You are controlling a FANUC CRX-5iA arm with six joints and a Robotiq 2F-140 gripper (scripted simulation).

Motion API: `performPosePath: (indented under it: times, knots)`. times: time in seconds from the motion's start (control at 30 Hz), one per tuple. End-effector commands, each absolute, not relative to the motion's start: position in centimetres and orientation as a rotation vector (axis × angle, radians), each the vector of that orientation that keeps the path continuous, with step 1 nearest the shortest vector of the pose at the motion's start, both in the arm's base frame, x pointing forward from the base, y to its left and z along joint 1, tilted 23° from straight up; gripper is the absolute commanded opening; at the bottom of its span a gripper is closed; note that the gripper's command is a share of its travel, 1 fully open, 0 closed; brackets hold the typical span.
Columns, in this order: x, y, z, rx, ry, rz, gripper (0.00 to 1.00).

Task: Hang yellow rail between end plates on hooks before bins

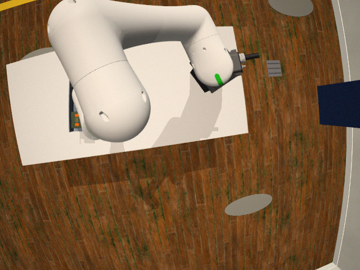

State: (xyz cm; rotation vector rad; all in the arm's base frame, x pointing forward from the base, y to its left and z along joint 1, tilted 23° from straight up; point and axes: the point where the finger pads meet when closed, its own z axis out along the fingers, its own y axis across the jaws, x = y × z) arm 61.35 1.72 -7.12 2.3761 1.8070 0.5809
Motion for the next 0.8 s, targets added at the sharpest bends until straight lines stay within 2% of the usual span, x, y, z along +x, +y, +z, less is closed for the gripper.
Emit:
performPosePath:
  times: [0.0, 0.77]
  knots:
    - [61.4, 1.7, -7.1, 2.376, 1.807, 0.581, 0.30]
    - [61.8, 1.9, -8.2, 2.376, 1.807, 0.581, 0.30]
